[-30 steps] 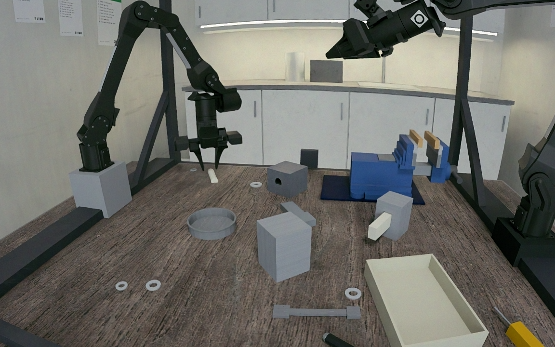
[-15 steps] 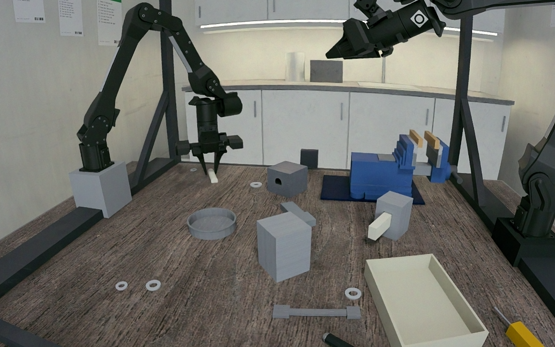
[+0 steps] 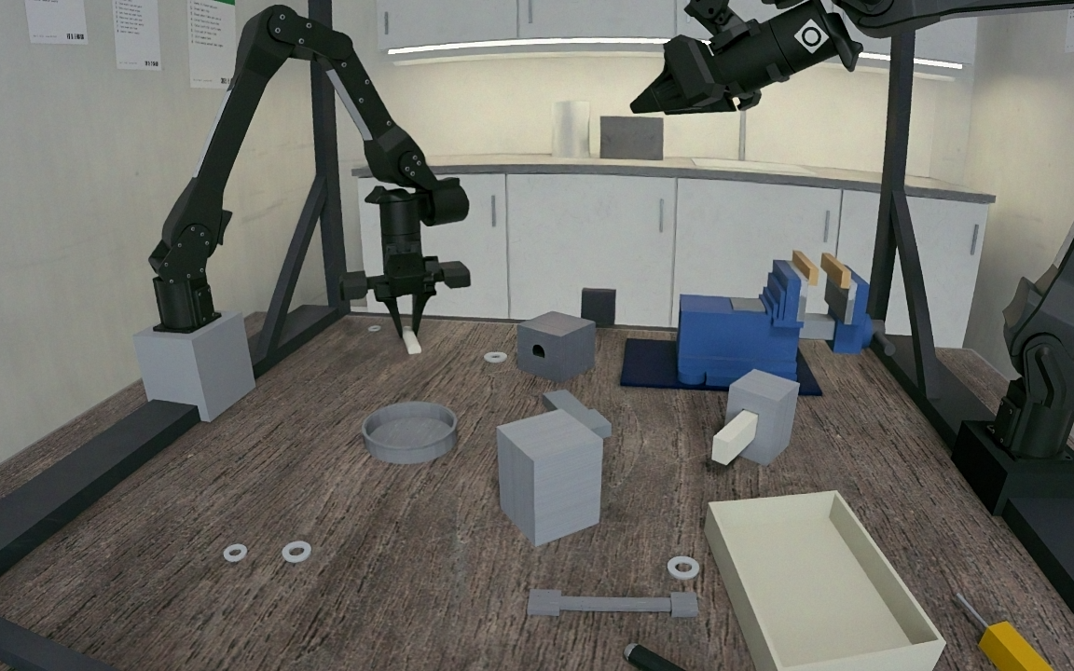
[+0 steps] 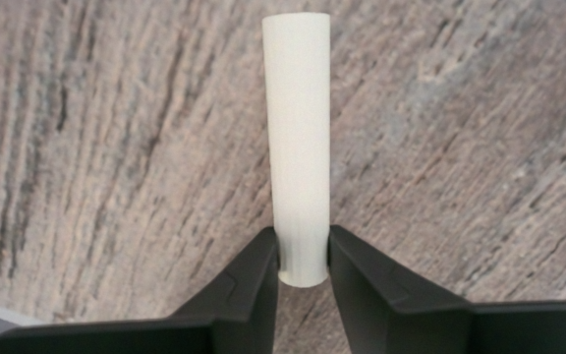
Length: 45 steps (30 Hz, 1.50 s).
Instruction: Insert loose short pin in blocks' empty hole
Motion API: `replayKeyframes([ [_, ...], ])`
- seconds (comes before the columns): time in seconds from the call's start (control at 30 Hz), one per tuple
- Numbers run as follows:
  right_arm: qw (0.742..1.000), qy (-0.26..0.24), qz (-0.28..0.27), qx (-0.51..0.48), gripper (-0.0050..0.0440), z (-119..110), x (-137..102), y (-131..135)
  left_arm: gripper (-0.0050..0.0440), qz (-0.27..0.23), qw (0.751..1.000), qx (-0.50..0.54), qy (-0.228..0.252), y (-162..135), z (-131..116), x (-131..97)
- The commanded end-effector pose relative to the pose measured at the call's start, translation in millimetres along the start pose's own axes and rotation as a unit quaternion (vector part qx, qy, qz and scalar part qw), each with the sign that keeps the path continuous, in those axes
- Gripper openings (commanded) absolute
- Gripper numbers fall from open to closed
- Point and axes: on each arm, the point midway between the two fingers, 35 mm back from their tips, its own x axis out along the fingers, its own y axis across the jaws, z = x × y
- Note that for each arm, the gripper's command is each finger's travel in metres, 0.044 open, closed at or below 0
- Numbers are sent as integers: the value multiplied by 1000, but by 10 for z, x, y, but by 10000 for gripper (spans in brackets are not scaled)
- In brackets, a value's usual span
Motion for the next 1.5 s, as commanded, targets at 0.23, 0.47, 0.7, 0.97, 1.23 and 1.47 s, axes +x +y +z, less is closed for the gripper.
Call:
replayKeyframes([
  [0.23,1000,12,25,0,45,-60,-455,109,400,0,1000,1,-13,0,88,-59],
  [0.47,1000,12,25,0,45,-52,-823,91,400,0,1000,1,-13,0,88,-59],
  [0.7,1000,12,25,1,45,-39,-995,90,400,8,1000,-12,-2,-10,104,-38],
  [0.97,997,5,21,-69,45,176,-1097,104,400,62,994,-69,61,-15,44,-43],
  [1.23,981,-2,14,-195,45,473,-1064,141,400,150,973,-124,123,-12,-18,-146],
  [1.47,962,-6,14,-271,45,654,-1064,203,400,183,964,-136,137,-8,-28,-204],
])
